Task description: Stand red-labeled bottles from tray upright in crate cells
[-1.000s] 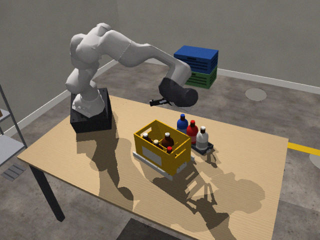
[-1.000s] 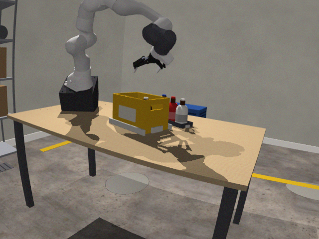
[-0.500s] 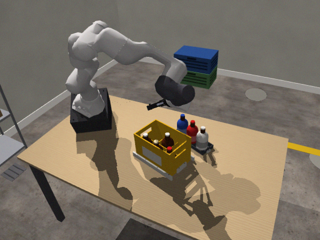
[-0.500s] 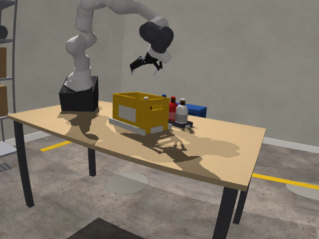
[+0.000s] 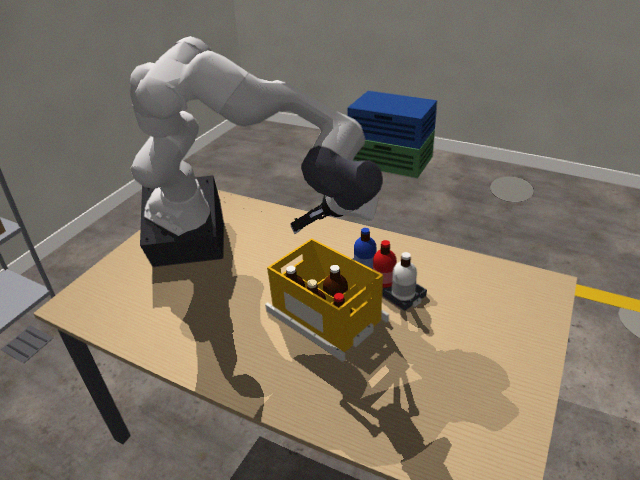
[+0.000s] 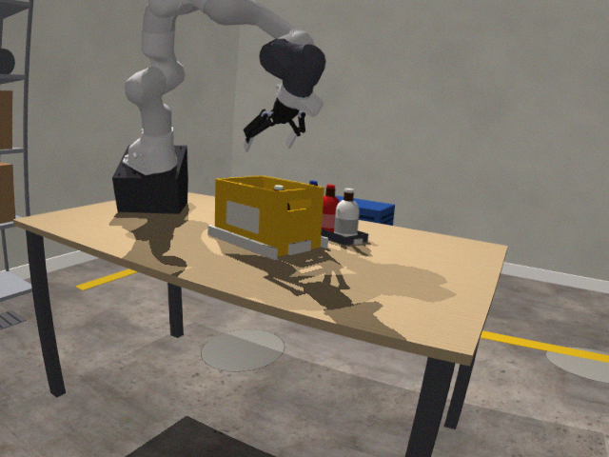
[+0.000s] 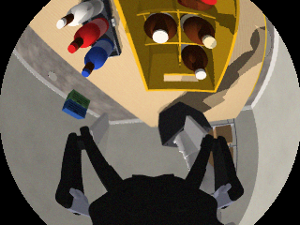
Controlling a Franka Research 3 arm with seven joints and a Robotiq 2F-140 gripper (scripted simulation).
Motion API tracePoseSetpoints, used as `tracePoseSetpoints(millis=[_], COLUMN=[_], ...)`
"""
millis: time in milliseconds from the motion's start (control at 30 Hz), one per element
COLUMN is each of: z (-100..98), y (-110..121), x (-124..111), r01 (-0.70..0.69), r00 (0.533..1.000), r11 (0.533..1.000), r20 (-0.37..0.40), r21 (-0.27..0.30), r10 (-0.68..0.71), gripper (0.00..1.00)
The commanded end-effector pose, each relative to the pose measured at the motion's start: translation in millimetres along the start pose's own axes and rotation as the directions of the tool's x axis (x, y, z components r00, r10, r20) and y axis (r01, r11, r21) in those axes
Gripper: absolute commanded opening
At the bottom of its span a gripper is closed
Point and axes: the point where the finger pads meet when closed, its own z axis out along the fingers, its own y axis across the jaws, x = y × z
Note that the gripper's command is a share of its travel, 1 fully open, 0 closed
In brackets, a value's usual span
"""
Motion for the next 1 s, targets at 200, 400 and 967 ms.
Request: tracePoseSetpoints(millis=[200, 400, 967], z=[-0.9, -0.9, -5.5], y=[2, 2, 22], x=[8, 8, 26], r01=[0.052, 0.052, 0.144], r00=[0.998, 0.998, 0.981], r11=[0.999, 0.999, 0.988], r20=[-0.029, -0.029, -0.127], r21=[0.001, 0.001, -0.050], r10=[-0.052, -0.052, -0.149], gripper=[1.00, 1.00, 1.00])
